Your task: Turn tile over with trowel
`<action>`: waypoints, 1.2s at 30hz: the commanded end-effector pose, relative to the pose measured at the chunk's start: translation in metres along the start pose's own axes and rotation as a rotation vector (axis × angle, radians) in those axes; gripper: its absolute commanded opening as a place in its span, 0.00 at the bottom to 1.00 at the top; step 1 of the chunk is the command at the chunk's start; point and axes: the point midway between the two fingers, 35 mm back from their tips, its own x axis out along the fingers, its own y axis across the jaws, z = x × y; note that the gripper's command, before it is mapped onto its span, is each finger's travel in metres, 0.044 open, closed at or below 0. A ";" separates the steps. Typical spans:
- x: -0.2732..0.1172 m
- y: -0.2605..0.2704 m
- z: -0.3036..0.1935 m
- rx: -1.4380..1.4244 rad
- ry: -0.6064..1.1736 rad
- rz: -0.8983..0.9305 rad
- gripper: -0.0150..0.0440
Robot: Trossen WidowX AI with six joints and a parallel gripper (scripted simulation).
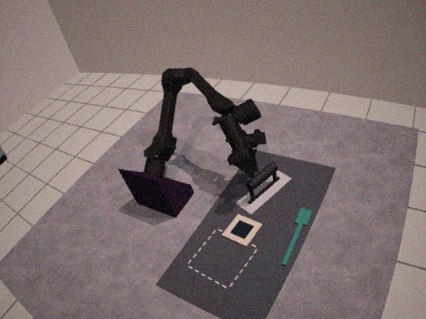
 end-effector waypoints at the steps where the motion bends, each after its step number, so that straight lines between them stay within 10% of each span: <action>1: 0.000 0.002 -0.004 -0.148 -0.038 -0.026 0.76; 36: 0.007 0.014 -0.014 -0.750 -0.189 -0.168 0.76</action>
